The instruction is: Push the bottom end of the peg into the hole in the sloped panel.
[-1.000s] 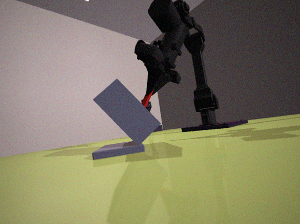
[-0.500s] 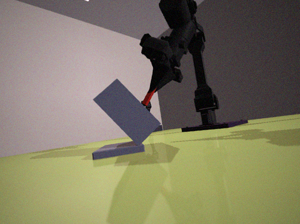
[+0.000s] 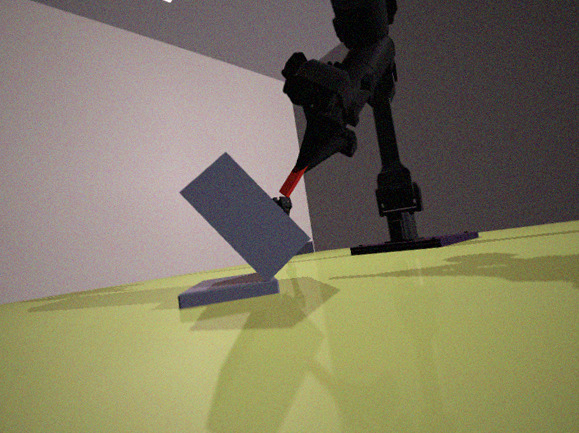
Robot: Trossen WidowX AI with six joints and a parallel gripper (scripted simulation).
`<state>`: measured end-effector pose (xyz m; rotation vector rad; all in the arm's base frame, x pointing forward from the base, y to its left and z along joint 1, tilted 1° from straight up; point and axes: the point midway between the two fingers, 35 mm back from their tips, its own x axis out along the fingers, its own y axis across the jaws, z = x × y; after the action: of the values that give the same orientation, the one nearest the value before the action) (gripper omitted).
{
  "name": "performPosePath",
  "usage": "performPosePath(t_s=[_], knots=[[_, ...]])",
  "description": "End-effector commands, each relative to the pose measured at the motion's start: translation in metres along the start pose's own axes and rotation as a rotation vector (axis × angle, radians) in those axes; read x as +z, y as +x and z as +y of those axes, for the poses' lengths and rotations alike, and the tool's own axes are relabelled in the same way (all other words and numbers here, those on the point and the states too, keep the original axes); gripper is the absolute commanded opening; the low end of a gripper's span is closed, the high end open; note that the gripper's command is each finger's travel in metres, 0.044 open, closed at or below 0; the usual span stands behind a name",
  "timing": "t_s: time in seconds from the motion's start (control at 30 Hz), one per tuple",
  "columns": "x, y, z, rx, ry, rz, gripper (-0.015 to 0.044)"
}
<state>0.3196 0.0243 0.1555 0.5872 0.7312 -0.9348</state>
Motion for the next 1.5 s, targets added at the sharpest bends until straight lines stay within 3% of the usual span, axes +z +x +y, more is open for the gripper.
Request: performPosePath(t_s=[0.0,1.47], knots=[[-0.001,-0.003,0.002,0.012,-0.023,-0.016,0.0],[-0.033,-0.04,0.026,0.163,-0.277,-0.16,0.0]])
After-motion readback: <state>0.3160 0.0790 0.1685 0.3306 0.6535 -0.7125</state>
